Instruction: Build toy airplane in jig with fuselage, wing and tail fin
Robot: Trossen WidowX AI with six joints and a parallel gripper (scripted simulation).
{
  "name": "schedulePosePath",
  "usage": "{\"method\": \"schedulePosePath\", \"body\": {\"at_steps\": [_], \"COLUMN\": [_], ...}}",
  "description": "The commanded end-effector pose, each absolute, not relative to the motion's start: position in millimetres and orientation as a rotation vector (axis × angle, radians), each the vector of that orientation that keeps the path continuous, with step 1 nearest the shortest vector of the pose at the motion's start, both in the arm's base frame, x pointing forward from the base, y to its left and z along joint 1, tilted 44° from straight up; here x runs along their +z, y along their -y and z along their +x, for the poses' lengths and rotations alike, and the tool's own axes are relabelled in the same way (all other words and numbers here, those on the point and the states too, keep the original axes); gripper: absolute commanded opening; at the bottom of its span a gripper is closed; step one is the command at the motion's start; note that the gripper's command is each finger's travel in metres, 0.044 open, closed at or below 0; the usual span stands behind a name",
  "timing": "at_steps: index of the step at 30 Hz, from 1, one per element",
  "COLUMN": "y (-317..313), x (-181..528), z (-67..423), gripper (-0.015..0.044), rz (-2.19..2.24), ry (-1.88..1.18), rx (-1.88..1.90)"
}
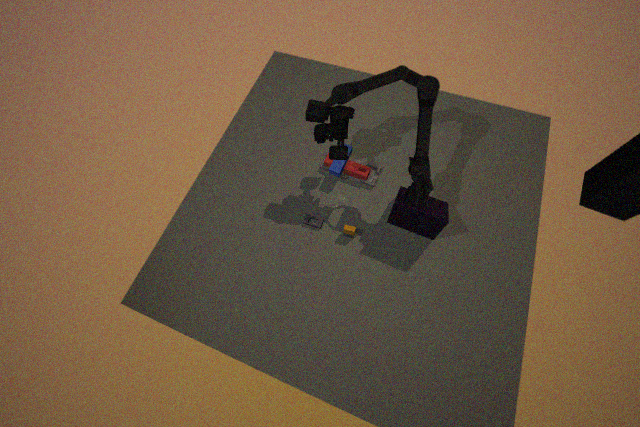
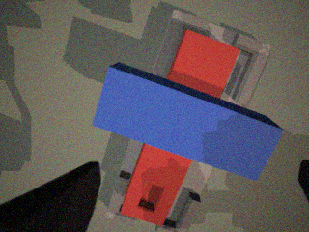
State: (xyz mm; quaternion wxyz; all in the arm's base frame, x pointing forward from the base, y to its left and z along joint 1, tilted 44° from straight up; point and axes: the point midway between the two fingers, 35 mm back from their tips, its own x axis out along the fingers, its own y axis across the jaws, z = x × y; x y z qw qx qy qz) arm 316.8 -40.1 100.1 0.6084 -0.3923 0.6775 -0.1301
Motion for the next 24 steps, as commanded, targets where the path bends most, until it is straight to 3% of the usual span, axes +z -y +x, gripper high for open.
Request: {"method": "schedulePosePath", "body": {"at_steps": [1, 10, 14, 24], "y": [41, 39, -8, -114], "x": [100, 98, 61, -41], "z": [318, 318, 309, 218], "gripper": [0.0440, 0.0440, 0.0440, 0.0440], "rz": [-0.749, -0.748, -0.729, -0.721], "ry": [-1.506, -1.506, -1.504, -1.522], "rx": [-0.447, -0.445, -0.406, -0.393]}}
